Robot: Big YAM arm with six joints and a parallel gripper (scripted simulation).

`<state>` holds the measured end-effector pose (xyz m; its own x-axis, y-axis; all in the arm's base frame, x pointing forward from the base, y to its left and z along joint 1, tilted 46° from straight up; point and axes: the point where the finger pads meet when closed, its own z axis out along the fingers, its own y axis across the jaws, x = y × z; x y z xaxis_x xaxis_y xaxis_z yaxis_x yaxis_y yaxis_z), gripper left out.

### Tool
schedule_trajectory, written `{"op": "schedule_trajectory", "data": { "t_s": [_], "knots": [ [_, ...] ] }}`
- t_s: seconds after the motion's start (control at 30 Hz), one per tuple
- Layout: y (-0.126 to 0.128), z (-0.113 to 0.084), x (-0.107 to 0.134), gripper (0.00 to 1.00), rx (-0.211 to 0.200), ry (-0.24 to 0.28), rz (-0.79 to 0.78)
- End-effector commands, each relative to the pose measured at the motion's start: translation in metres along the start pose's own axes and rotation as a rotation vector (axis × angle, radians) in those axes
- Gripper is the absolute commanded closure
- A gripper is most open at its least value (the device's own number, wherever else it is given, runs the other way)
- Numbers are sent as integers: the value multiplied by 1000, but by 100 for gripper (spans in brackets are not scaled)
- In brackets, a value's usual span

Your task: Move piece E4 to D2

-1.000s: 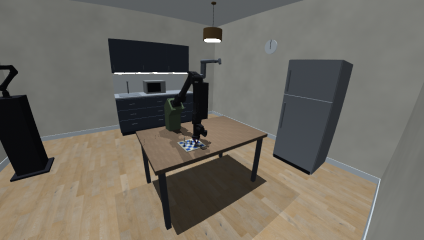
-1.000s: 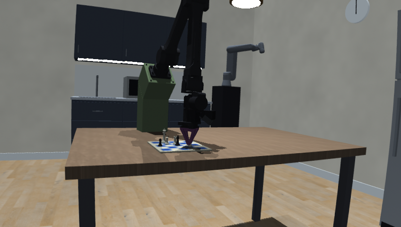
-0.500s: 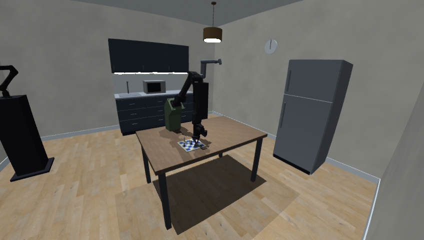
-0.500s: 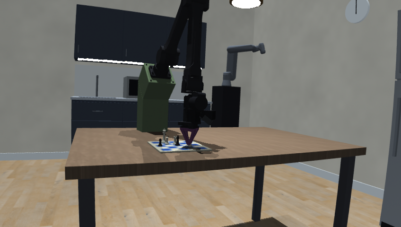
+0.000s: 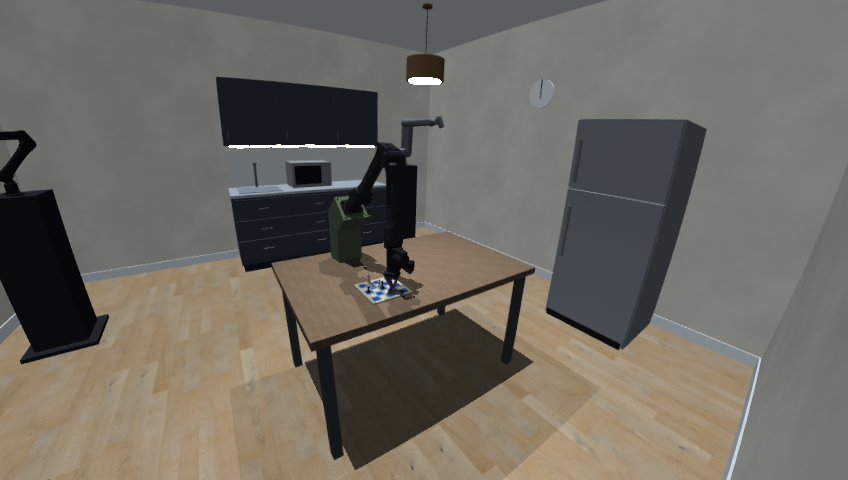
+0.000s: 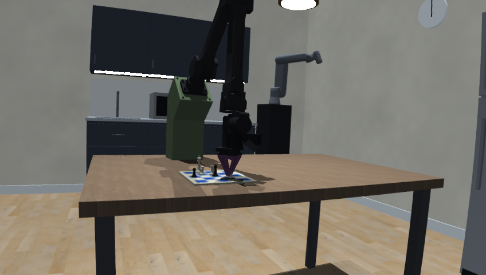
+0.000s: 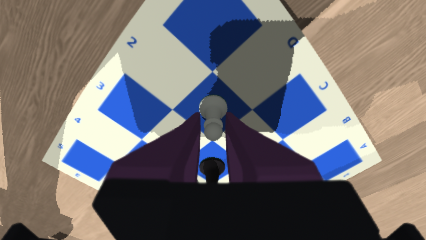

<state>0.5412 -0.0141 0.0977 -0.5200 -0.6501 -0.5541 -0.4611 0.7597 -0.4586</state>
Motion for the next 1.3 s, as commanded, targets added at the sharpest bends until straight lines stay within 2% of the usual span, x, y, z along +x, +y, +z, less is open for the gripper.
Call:
{"op": "schedule_trajectory", "data": {
  "t_s": [0.0, 0.03, 0.07, 0.13, 0.17, 0.57, 0.8, 0.87, 1.27],
  "knots": [
    [-2, 0, -6, 80, 7, -13, 4],
    [-2, 0, -6, 80, 7, -13, 4],
    [-2, 0, -6, 74, 7, -13, 4],
    [-2, 0, -6, 74, 7, -13, 3],
    [-2, 0, -6, 67, 7, -13, 3],
    [-2, -2, -7, 67, 9, -14, 3],
    [-3, -25, -4, 67, 9, -9, 4],
    [-3, -25, -4, 67, 9, -9, 4],
    [-5, -85, -2, 67, 10, -9, -7]
  ]
}}
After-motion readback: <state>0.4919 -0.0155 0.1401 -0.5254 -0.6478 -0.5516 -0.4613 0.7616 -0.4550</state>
